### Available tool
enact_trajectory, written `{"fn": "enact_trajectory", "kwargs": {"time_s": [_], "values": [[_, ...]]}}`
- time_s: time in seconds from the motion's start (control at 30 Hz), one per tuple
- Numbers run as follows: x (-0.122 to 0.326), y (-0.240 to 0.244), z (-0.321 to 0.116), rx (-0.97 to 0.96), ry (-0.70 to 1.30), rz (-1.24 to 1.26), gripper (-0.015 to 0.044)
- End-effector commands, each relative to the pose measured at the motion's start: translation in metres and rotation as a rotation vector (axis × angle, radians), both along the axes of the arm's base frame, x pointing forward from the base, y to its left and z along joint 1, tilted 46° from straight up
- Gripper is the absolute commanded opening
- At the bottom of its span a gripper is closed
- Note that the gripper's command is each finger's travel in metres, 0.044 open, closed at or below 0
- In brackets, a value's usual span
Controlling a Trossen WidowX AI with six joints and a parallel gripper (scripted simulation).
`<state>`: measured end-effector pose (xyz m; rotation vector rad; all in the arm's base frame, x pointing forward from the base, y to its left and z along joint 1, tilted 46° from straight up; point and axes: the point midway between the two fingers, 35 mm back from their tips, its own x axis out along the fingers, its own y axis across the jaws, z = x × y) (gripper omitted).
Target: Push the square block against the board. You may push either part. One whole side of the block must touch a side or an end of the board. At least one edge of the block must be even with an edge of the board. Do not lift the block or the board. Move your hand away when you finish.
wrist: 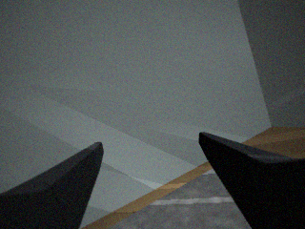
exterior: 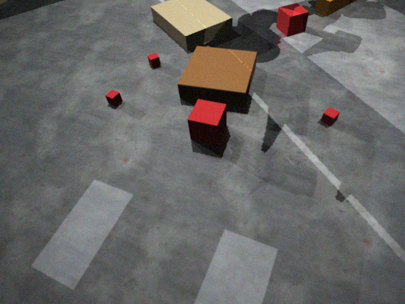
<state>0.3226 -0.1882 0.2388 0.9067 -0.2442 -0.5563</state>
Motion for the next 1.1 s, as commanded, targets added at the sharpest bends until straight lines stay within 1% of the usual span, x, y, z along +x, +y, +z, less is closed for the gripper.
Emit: {"fn": "enact_trajectory", "kwargs": {"time_s": [0.0,0.13,0.47,0.77,1.07], "values": [[0.000,0.000,0.000,0.000,0.000,0.000,0.0374],[0.008,-0.001,-0.008,0.023,0.040,0.020,0.0269],[0.049,0.002,-0.067,0.197,0.301,0.156,0.0006],[0.070,0.012,-0.122,0.385,0.516,0.270,0.0000],[0.078,0.029,-0.172,0.600,0.712,0.372,0.0000]]}}
